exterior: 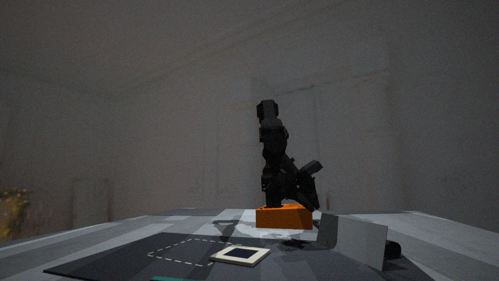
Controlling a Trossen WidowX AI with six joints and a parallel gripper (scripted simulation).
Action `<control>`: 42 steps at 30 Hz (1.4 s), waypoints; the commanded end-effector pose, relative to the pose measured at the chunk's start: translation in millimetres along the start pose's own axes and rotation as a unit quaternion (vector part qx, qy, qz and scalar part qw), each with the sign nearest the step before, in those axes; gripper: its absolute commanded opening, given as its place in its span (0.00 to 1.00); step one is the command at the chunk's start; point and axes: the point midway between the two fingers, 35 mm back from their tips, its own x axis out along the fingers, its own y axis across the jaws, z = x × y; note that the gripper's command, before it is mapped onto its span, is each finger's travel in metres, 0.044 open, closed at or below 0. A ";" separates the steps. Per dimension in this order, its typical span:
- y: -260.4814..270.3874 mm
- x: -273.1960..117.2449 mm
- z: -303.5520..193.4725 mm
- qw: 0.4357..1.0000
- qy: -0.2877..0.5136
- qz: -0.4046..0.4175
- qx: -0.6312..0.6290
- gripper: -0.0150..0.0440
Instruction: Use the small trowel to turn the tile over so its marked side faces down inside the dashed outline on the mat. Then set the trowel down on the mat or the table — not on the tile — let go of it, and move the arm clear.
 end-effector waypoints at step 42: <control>34.3 47.7 -75.2 0.776 -0.031 -0.270 -0.569 0.42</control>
